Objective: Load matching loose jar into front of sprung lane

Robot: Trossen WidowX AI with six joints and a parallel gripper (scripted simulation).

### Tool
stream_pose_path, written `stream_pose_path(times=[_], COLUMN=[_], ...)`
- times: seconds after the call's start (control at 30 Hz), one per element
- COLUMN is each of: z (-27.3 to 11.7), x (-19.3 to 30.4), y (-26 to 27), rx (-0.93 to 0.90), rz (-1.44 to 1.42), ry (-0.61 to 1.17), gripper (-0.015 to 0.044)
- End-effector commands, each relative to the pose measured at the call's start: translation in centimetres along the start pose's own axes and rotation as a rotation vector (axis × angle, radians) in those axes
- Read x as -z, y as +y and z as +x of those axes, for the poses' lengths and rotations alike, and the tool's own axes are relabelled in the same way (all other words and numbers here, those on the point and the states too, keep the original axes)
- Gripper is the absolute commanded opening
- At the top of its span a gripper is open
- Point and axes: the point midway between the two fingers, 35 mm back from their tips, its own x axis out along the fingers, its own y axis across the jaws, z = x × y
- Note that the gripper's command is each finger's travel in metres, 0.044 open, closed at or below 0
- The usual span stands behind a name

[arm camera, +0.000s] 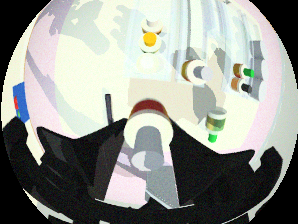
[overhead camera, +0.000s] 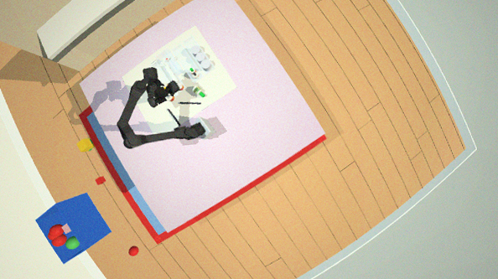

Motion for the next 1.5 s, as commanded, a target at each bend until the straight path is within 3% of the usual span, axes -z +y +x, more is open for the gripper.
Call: stream_pose_path(times=[0.0, 0.63, 1.0, 1.47], z=[-1.6, 3.6, 6.0, 6.1], x=[0.2, -1.5, -1.5, -1.9], y=[0.0, -6.9, -7.0, -7.0], rx=[0.001, 0.003, 0.002, 0.002], rz=[-0.010, -0.047, -0.047, -0.047], ry=[-0.005, -0.006, -0.006, -0.006], gripper=[0.0000, 0.0000, 0.0000, 0.0000])
